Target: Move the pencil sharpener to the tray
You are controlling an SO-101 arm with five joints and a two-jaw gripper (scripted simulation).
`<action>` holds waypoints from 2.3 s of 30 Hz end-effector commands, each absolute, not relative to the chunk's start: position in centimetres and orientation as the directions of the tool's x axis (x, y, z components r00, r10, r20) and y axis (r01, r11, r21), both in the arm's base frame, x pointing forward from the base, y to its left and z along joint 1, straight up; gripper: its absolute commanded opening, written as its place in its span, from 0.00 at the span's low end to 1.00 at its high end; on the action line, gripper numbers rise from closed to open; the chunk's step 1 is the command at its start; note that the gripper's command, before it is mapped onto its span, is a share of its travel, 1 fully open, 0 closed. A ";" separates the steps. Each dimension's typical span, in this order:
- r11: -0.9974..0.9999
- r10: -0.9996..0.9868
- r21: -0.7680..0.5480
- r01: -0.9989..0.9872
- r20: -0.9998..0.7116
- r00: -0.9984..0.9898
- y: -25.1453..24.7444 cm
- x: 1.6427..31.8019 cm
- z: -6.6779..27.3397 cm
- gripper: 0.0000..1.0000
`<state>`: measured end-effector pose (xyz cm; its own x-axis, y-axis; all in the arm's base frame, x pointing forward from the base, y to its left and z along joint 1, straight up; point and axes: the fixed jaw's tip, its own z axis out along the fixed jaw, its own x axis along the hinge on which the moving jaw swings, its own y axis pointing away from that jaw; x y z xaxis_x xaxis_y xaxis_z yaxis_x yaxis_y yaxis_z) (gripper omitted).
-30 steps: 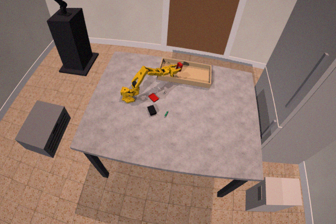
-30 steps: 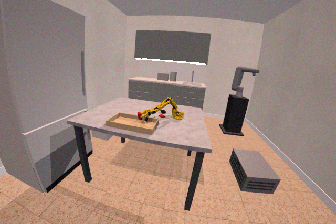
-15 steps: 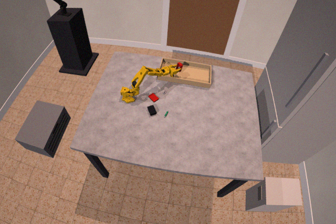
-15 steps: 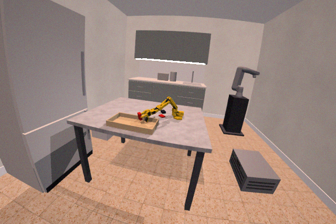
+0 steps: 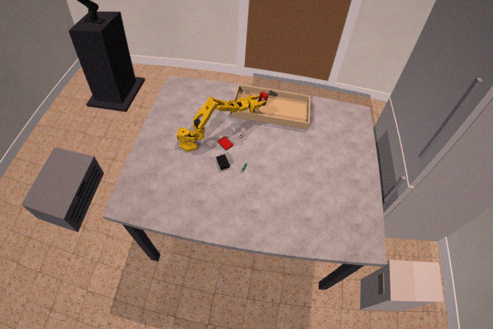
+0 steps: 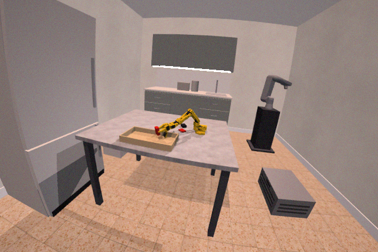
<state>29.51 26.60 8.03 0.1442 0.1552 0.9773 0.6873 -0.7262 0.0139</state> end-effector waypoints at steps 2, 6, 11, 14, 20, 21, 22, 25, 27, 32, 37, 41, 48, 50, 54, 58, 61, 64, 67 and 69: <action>-0.731 0.123 0.006 0.683 0.985 0.123 26.7 29.8 9.0 0.22; -0.731 0.123 0.006 0.683 0.985 0.123 26.7 29.8 9.0 0.22; -0.731 0.123 0.006 0.683 0.985 0.123 26.7 29.8 9.0 0.22; -0.731 0.123 0.006 0.683 0.985 0.123 26.7 29.8 9.0 0.22; -0.731 0.102 0.005 0.682 0.990 0.102 26.7 29.9 9.2 0.22; -0.731 0.093 0.005 0.682 0.991 0.093 26.8 29.9 9.3 0.22; -0.731 0.083 0.004 0.682 0.993 0.083 26.8 29.9 9.3 0.22; -0.731 0.045 0.002 0.682 0.998 0.045 26.9 30.0 9.6 0.22; -0.731 0.015 0.001 0.682 1.000 0.015 26.9 30.0 9.9 0.22; -0.731 -0.031 -0.002 0.682 0.999 -0.031 26.9 30.0 10.3 0.22; -0.731 -0.093 -0.005 0.682 0.991 -0.093 26.8 29.9 10.8 0.22; -0.731 -0.118 -0.006 0.683 0.986 -0.118 26.7 29.8 10.9 0.22; -0.731 -0.123 -0.006 0.683 0.985 -0.123 26.7 29.8 11.0 0.22; -0.731 -0.123 -0.006 0.683 0.985 -0.123 26.7 29.8 11.0 0.22; -0.731 -0.123 -0.006 0.683 0.985 -0.123 26.7 29.8 11.0 0.22; -0.731 -0.123 -0.006 0.683 0.985 -0.123 26.7 29.8 11.0 0.22; -0.731 -0.123 -0.006 0.683 0.985 -0.123 26.7 29.8 11.0 0.22; -0.731 -0.123 -0.006 0.683 0.985 -0.123 26.7 29.8 11.0 0.22; -0.731 -0.124 -0.006 0.683 0.985 -0.124 26.7 29.8 11.0 0.22; -0.731 -0.125 -0.006 0.683 0.984 -0.125 26.7 29.8 11.0 0.22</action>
<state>29.62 26.55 9.25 -0.0828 -0.0717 0.9940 0.6823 -0.7311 0.0041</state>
